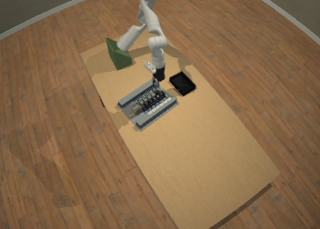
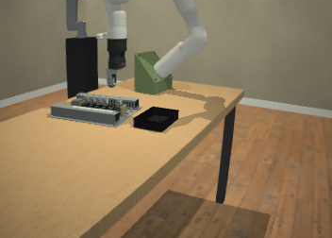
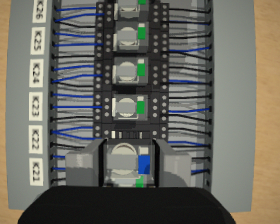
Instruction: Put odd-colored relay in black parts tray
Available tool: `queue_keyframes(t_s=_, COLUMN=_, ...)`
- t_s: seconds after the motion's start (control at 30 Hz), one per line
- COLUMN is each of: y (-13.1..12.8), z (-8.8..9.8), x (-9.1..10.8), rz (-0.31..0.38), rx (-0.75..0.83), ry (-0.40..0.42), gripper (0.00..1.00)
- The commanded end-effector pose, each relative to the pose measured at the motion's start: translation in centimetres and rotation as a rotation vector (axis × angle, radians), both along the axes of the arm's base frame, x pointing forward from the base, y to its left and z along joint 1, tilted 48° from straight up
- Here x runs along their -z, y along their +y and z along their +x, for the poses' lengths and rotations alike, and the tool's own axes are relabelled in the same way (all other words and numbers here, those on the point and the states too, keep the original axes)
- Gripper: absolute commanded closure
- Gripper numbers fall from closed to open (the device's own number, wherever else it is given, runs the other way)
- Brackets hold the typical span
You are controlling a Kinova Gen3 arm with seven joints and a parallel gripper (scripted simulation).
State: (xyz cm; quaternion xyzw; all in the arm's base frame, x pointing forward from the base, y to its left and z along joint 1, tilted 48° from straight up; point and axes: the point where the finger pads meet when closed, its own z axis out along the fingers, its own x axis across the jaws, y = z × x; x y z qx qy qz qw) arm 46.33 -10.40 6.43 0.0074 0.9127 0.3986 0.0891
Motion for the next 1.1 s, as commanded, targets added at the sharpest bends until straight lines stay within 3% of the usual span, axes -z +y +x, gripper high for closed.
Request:
queue_keyframes(t_s=0.0, y=-0.1, z=0.0, x=0.0, rz=-0.001, rx=0.002, ry=-0.001, gripper=1.0)
queue_keyframes(t_s=0.67, y=0.0, z=0.0, x=-0.1, rz=-0.001, rx=0.002, ry=-0.001, gripper=1.0)
queue_keyframes(t_s=1.07, y=1.2, z=0.2, x=-1.5, rz=-0.001, rx=0.002, ry=-0.001, gripper=1.0)
